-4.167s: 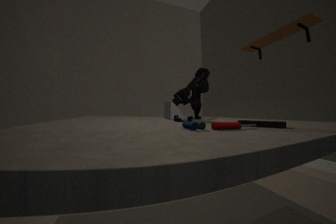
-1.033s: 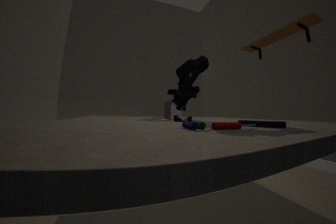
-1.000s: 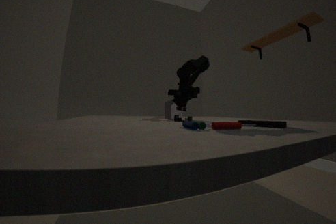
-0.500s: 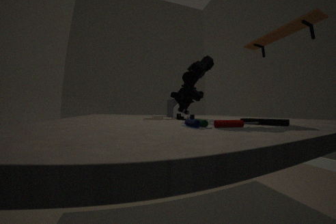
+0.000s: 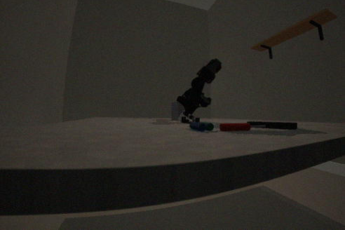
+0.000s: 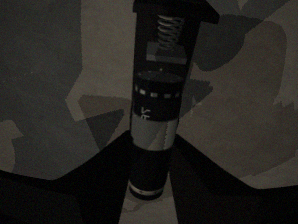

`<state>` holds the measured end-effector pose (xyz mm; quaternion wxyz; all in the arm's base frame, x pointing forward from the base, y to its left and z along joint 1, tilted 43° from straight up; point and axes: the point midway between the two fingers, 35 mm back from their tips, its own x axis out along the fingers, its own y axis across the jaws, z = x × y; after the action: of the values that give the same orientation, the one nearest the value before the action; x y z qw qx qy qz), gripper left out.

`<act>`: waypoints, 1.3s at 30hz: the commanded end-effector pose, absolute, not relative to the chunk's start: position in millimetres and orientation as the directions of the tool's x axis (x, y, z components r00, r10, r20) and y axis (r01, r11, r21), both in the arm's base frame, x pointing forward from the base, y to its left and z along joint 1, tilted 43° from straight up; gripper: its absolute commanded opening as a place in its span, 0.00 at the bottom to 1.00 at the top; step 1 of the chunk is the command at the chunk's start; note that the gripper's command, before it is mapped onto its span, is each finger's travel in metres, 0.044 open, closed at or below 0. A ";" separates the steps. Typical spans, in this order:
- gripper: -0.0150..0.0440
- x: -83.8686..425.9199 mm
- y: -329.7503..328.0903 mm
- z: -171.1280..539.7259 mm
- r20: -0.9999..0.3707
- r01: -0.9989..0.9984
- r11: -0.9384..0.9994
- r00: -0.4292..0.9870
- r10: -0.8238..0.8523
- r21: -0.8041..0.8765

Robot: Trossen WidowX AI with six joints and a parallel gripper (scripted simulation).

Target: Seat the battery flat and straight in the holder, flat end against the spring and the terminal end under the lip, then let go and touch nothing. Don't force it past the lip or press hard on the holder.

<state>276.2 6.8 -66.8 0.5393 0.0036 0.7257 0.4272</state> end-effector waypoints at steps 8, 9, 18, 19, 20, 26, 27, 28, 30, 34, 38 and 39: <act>0.37 280.6 12.1 -72.1 -0.769 -0.453 0.637 -0.498 0.400 0.624; 0.37 280.7 12.3 -72.2 -0.769 -0.453 0.636 -0.501 0.397 0.624; 0.37 284.0 14.4 -72.0 -0.766 -0.451 0.635 -0.504 0.399 0.628; 0.37 284.7 14.8 -72.0 -0.766 -0.451 0.635 -0.504 0.399 0.628; 0.37 285.4 15.2 -71.9 -0.766 -0.450 0.635 -0.504 0.400 0.628; 0.37 289.5 17.6 -71.3 -0.765 -0.450 0.634 -0.505 0.400 0.629; 0.37 290.2 17.9 -71.1 -0.765 -0.450 0.634 -0.505 0.400 0.629; 0.37 290.9 18.2 -71.0 -0.765 -0.450 0.634 -0.505 0.400 0.629; 0.37 292.1 18.9 -70.7 -0.765 -0.450 0.634 -0.505 0.400 0.629; 0.37 294.7 20.0 -70.0 -0.764 -0.450 0.634 -0.506 0.399 0.629; 0.37 297.0 21.1 -69.4 -0.764 -0.450 0.634 -0.508 0.397 0.629; 0.37 297.6 21.3 -69.2 -0.764 -0.450 0.634 -0.509 0.397 0.629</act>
<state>291.2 19.0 -68.2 0.4921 -0.0191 0.7581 0.4275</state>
